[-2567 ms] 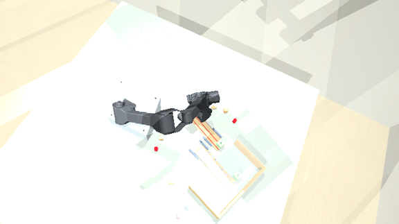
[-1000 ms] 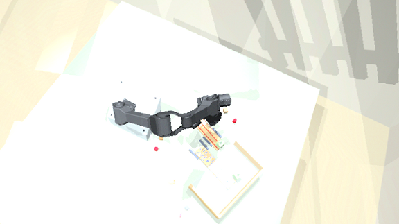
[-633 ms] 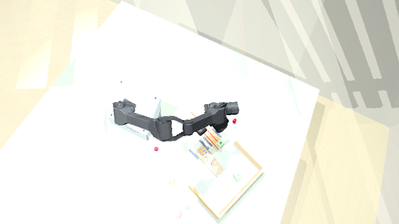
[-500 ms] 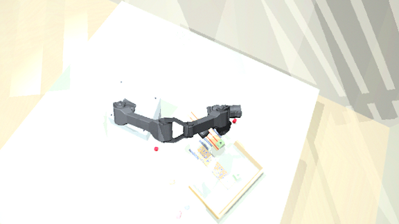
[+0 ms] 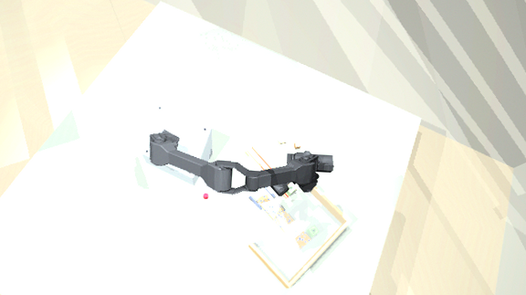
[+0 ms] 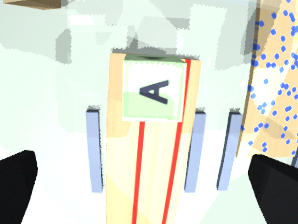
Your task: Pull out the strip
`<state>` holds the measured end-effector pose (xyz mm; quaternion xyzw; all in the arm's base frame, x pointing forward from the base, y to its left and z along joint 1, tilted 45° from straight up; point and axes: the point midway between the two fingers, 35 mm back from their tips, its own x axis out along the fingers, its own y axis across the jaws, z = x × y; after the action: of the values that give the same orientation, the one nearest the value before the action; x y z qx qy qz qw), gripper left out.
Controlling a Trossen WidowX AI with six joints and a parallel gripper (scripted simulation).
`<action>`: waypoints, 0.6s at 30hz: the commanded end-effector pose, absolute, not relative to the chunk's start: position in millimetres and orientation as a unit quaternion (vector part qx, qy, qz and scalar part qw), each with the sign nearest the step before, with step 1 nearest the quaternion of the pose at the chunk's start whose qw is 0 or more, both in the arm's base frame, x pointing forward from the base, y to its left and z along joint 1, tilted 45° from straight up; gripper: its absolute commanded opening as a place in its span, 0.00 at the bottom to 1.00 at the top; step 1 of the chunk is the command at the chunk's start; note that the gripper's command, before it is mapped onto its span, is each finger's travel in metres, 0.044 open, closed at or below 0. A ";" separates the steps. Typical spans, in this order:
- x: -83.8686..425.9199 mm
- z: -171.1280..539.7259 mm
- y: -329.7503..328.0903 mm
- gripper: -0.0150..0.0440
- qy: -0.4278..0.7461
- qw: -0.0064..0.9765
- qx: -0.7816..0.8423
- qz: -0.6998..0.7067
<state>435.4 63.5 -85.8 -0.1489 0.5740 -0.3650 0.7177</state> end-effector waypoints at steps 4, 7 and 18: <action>452.9 -79.5 54.6 0.96 0.575 0.716 -0.152 -0.366; 453.4 -82.0 52.2 0.82 0.575 0.716 -0.152 -0.366; 455.7 -94.8 39.4 0.68 0.575 0.716 -0.152 -0.366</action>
<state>456.9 44.7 -89.9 -0.1483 0.5726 -0.3652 0.7189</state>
